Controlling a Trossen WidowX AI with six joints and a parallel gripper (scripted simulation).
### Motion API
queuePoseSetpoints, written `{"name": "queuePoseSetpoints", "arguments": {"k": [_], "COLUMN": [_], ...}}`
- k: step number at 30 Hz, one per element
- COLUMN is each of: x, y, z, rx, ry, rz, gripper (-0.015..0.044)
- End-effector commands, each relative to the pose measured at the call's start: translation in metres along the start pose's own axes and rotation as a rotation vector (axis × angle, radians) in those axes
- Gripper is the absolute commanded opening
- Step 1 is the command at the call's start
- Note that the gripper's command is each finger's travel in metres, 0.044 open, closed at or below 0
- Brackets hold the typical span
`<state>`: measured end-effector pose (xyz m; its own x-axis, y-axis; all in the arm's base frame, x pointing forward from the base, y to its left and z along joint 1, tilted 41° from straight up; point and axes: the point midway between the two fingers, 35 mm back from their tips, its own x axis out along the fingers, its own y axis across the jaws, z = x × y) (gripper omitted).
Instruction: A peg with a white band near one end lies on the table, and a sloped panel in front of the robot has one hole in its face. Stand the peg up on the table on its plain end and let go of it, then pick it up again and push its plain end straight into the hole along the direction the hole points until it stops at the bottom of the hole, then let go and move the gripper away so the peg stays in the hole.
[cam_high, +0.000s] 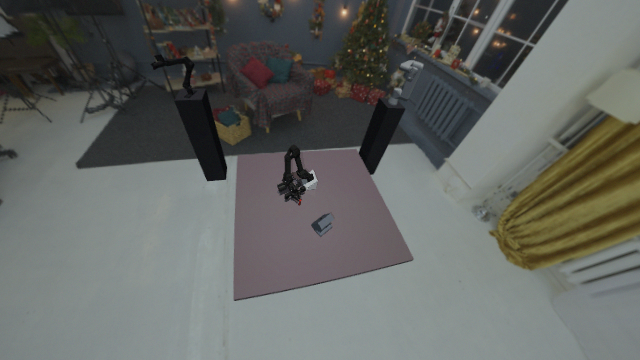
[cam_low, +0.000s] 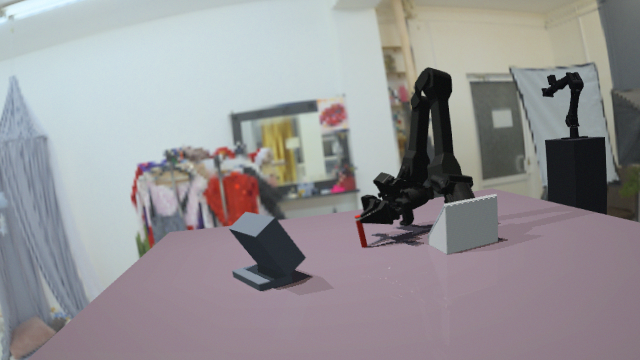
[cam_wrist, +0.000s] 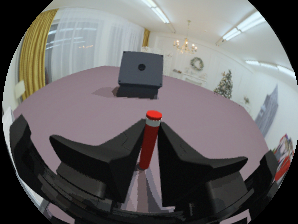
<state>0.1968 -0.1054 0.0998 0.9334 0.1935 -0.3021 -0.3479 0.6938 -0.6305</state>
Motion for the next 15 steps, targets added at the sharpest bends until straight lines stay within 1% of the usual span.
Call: {"name": "queuePoseSetpoints", "arguments": {"k": [1,15], "x": [-0.0011,-0.0028], "y": [0.0001,0.0006], "z": [-0.0025,-0.0036], "rx": [0.000,-0.007], "ry": [0.001,-0.023], "rz": [0.000,0.001], "gripper": [0.0049,0.0049]}}
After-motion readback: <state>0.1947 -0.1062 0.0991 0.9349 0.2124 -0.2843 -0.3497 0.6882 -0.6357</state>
